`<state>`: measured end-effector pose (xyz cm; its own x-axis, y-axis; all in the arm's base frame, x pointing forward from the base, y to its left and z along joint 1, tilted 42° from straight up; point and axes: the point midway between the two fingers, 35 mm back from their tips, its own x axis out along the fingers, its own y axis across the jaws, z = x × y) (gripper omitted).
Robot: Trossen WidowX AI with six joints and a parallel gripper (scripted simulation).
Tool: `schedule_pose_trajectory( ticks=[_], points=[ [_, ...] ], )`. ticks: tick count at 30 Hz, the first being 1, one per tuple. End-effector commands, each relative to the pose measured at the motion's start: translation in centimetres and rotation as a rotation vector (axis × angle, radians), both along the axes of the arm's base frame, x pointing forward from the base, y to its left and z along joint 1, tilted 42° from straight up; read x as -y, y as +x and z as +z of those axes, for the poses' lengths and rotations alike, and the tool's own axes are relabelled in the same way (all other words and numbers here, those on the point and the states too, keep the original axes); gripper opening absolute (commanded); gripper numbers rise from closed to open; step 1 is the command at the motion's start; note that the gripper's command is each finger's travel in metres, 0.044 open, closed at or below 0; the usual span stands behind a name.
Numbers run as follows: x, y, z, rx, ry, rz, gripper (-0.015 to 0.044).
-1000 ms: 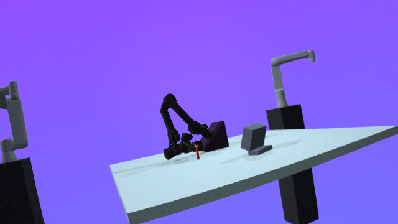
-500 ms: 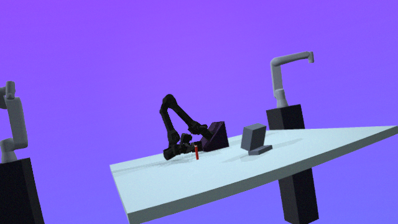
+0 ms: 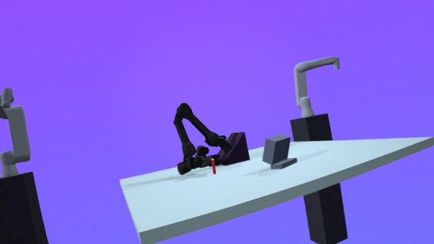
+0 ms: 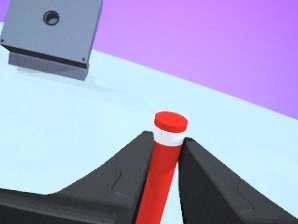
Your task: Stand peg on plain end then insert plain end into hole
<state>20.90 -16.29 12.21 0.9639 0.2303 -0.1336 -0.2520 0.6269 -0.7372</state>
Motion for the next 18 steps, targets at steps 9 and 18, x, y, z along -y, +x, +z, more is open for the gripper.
schedule_pose_trajectory(
  ticks=[9,18],
  points=[
    [0.00,0.00,0.00,0.000,0.000,0.000,0.0130],
    [0.00,0.00,0.00,0.000,0.000,0.000,0.0130]
  ],
)
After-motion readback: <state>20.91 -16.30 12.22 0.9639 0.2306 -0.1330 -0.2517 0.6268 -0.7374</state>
